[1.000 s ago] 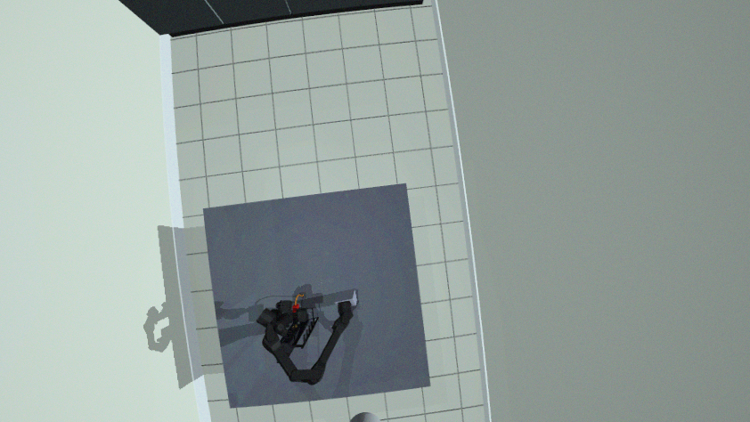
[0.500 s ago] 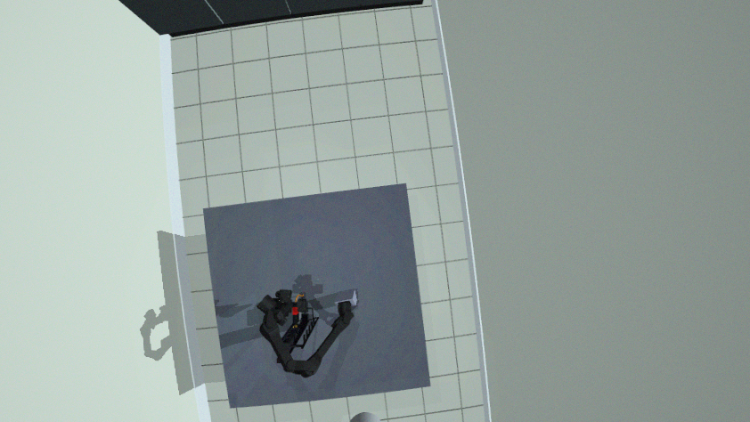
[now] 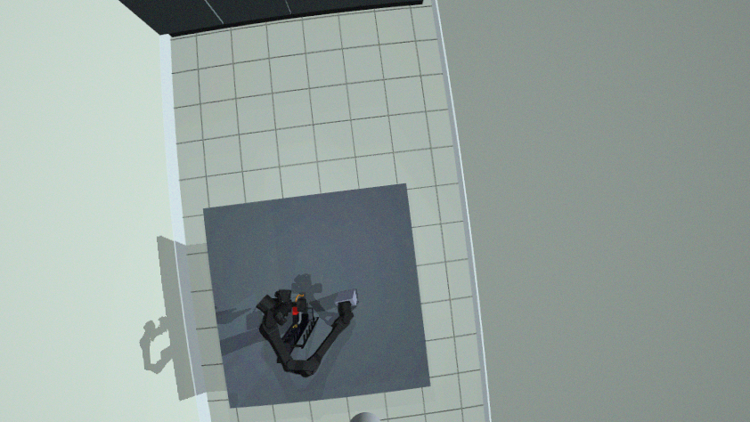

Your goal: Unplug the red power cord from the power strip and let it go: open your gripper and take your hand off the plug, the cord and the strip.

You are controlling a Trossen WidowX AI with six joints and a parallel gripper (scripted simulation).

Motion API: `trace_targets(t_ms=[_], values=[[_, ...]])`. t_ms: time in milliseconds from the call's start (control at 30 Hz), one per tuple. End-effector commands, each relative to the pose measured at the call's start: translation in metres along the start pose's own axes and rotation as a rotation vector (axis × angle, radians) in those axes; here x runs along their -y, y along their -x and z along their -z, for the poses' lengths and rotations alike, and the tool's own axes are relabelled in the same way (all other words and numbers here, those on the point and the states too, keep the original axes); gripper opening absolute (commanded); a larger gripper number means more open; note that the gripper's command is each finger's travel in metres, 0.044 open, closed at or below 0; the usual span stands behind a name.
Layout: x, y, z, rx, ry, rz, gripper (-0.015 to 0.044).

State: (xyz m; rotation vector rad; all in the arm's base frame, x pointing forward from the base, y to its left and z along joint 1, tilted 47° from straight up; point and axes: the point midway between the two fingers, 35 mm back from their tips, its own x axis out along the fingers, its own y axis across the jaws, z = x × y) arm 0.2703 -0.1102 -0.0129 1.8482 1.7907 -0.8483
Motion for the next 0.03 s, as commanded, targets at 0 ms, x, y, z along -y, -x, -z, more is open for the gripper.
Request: trace_targets(t_ms=[0], values=[[0.0003, 0.0004, -0.0005, 0.003, 0.003, 0.004, 0.044]])
